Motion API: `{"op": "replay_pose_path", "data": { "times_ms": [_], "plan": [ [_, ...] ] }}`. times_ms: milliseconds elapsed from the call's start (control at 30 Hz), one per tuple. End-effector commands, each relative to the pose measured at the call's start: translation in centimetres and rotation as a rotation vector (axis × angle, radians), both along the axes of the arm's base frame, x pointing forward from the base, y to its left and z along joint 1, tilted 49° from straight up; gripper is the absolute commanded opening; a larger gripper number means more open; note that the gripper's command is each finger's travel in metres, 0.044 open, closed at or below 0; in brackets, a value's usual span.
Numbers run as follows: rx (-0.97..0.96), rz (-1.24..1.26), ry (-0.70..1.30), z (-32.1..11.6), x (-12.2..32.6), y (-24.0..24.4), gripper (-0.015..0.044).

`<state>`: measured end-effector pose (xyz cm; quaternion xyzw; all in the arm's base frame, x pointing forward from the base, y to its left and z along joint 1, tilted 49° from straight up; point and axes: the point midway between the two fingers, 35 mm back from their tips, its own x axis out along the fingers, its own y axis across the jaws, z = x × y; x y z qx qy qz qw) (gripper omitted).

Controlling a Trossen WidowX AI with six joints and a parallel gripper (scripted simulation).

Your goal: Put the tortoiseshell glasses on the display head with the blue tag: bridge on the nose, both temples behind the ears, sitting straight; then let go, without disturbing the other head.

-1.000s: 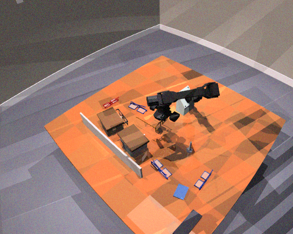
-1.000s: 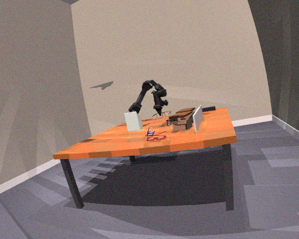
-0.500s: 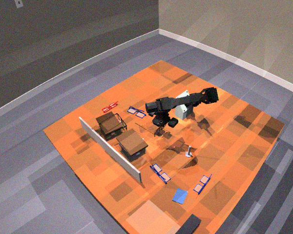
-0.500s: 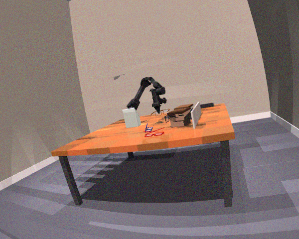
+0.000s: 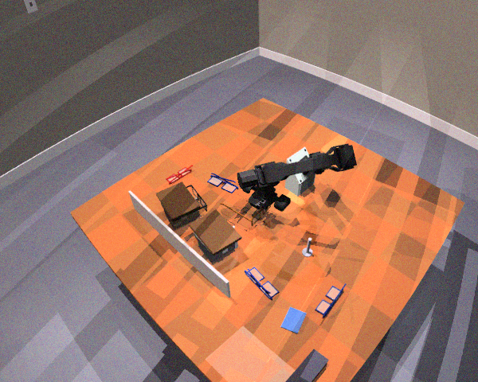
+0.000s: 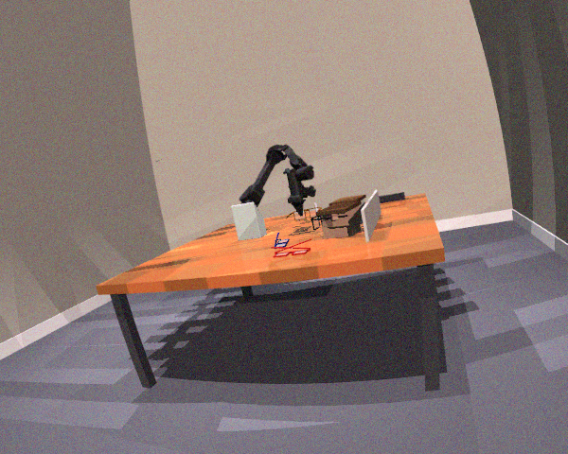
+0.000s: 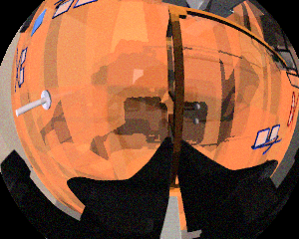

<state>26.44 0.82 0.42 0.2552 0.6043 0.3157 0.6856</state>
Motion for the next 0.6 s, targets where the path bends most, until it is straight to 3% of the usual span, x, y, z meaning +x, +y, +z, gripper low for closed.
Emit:
{"op": "replay_pose_path", "data": {
  "times_ms": [0, 567],
  "plan": [
    [0.007, -0.003, 0.004, -0.3, -0.1, 0.4, 0.0000],
    [0.010, -0.002, 0.004, -1.2, -0.1, 1.6, 0.0000]
  ]
}}
